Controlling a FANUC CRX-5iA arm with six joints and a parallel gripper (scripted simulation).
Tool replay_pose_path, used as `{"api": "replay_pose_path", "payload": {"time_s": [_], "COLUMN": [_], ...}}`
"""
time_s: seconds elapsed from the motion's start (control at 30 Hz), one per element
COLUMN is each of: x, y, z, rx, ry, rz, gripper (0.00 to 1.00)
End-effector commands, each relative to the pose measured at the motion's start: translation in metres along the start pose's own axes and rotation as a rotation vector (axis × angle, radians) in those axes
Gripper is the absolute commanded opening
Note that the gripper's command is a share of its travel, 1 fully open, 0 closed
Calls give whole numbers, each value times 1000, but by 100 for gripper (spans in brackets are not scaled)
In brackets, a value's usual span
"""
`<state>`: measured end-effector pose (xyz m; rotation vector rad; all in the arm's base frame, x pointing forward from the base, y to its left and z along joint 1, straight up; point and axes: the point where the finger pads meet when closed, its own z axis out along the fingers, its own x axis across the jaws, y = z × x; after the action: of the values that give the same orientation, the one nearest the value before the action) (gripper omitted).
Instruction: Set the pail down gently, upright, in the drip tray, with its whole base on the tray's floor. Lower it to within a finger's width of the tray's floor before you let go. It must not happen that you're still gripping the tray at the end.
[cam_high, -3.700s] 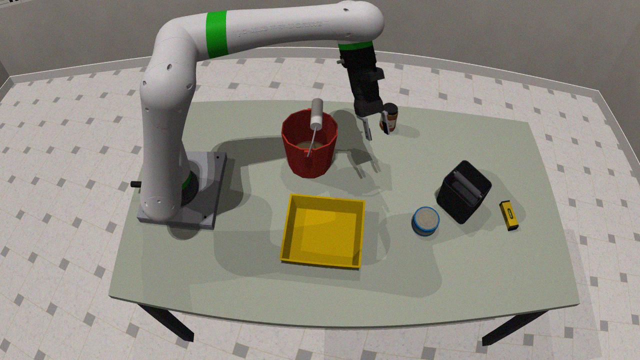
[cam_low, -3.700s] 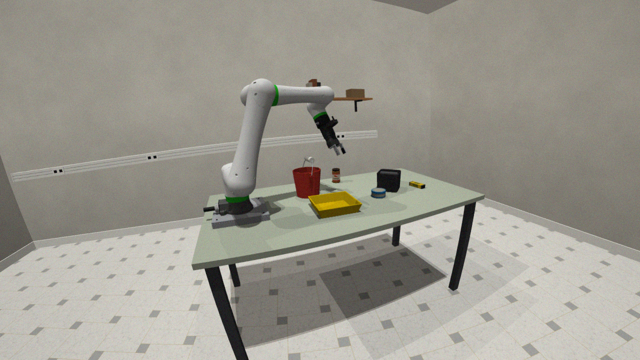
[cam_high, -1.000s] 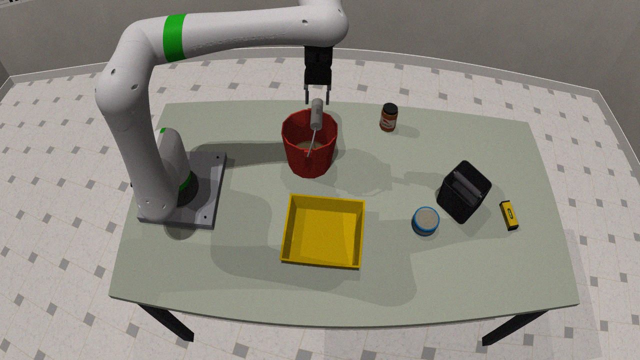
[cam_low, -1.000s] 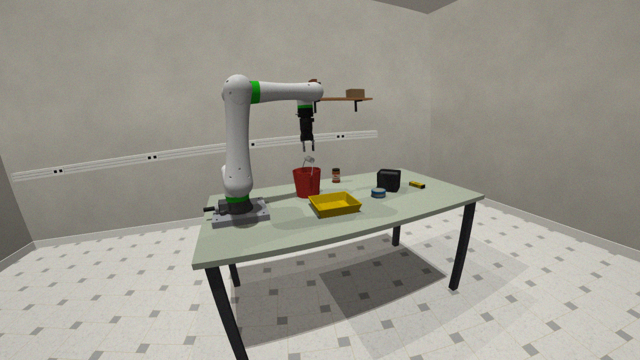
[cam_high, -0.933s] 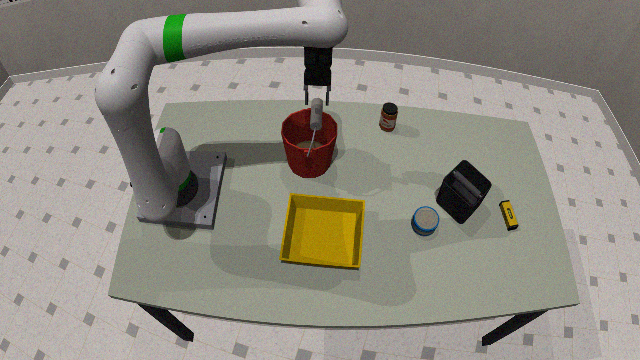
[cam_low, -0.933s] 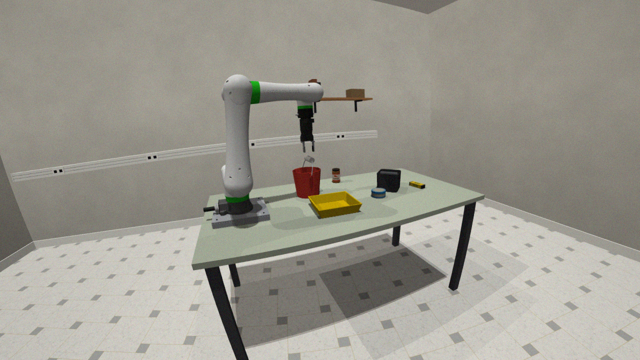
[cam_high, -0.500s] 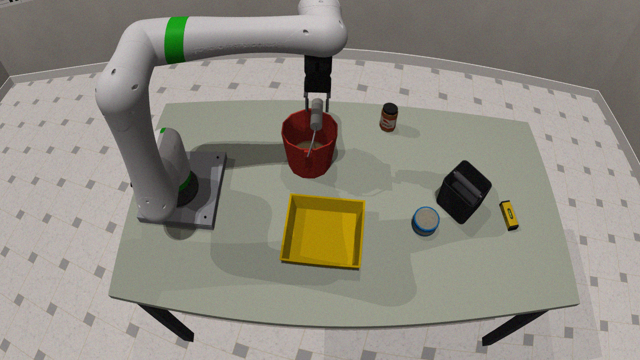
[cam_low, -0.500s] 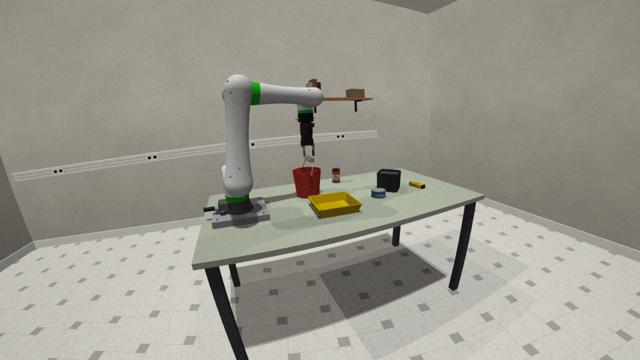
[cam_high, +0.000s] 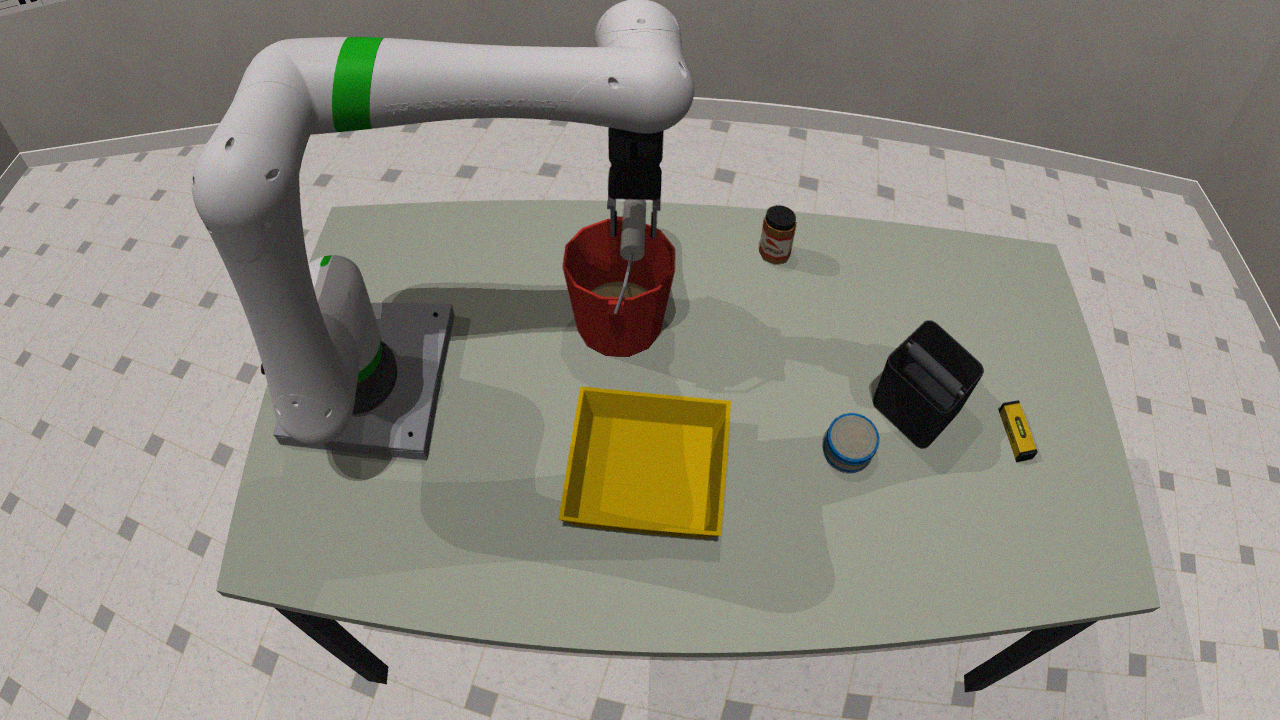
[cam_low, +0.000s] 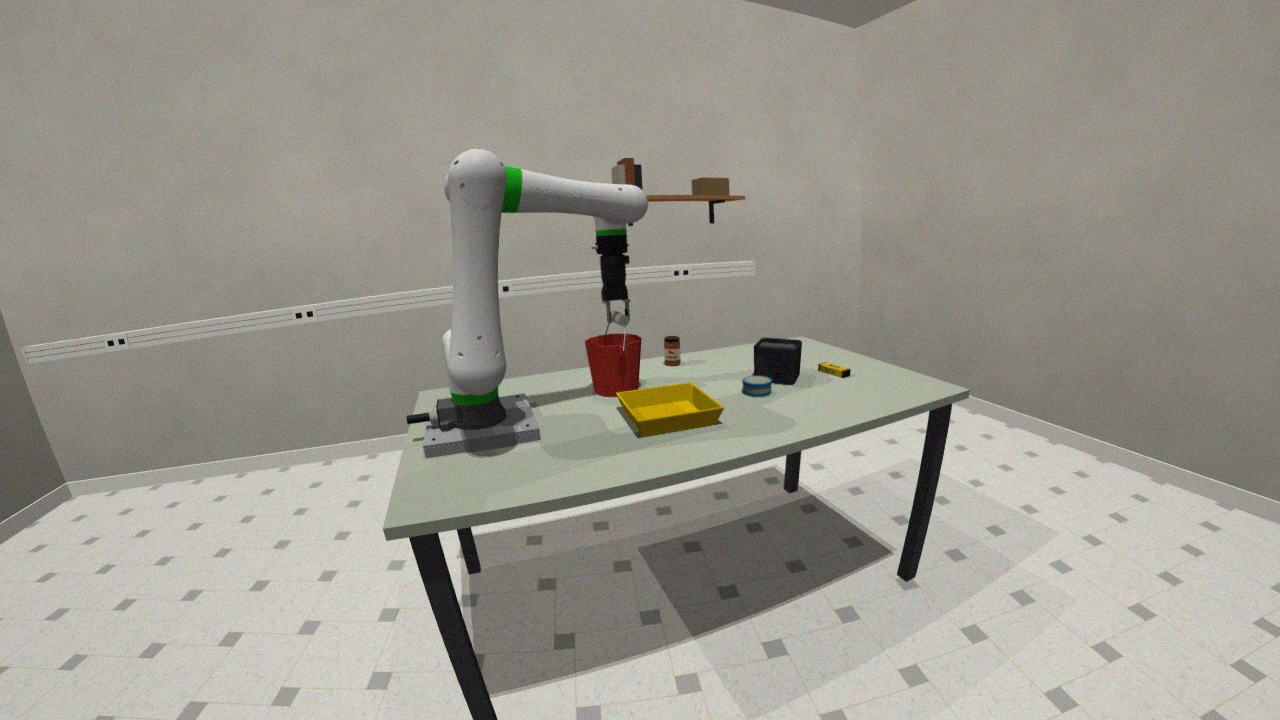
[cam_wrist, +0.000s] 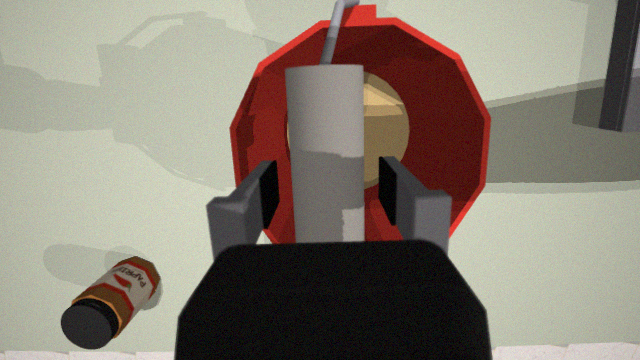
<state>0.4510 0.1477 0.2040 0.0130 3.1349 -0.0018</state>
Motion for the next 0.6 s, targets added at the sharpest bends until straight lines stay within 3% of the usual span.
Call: {"api": "replay_pose_path", "payload": {"time_s": [0.0, 0.57], "x": [0, 0], "y": [0, 0], "z": [2, 6], "rx": [-1, -1], "ry": [-2, -2], "rz": [0, 0], "gripper": [100, 100]}}
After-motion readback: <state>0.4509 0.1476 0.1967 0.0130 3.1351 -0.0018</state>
